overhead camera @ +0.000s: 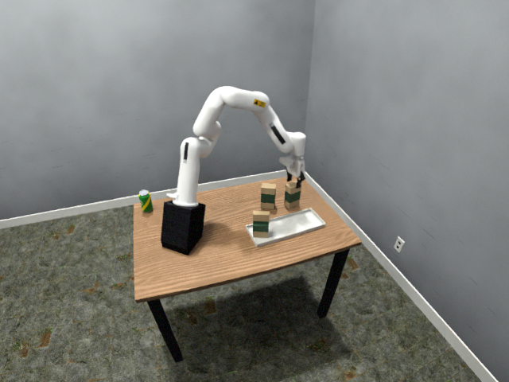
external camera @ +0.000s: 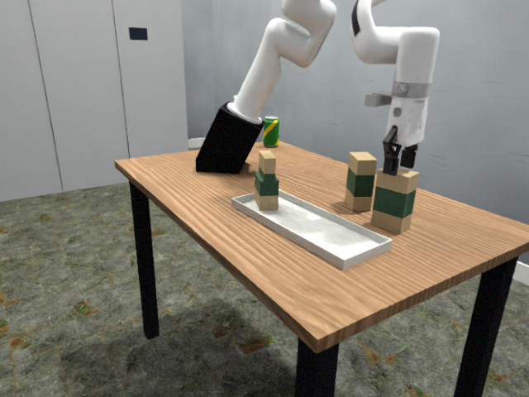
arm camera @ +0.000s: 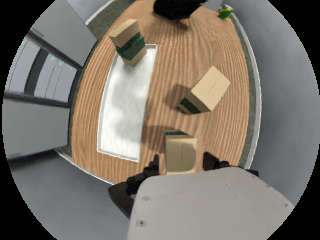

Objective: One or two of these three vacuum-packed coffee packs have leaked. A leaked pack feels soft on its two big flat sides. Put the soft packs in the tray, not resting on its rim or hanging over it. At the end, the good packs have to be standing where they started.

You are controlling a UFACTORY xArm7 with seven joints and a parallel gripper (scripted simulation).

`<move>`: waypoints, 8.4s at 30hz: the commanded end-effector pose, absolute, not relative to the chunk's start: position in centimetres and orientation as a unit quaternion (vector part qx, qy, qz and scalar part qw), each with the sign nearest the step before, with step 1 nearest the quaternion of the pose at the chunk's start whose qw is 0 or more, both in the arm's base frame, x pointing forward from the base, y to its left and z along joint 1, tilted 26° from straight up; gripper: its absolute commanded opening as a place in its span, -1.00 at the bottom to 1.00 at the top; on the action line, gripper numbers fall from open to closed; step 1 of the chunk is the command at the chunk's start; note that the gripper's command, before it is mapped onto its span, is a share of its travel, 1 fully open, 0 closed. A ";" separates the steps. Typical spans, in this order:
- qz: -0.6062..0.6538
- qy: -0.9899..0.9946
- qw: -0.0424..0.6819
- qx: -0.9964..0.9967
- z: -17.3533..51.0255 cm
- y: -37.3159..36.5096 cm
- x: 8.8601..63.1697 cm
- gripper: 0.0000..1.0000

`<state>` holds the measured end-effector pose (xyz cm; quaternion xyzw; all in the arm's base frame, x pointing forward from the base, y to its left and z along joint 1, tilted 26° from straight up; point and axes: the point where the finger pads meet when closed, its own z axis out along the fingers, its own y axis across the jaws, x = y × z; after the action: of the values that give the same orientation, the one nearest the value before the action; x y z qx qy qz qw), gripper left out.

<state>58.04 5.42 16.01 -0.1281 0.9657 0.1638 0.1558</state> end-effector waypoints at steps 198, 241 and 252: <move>0.163 0.966 0.158 -0.128 11.5 -10.9 60.7 -0.49; 0.163 0.966 0.158 -0.128 7.4 -9.3 61.9 -0.49; 0.163 0.966 0.158 -0.128 7.4 -9.3 61.9 0.70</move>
<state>61.82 -9.10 7.19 -0.1281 0.9656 0.1643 0.1558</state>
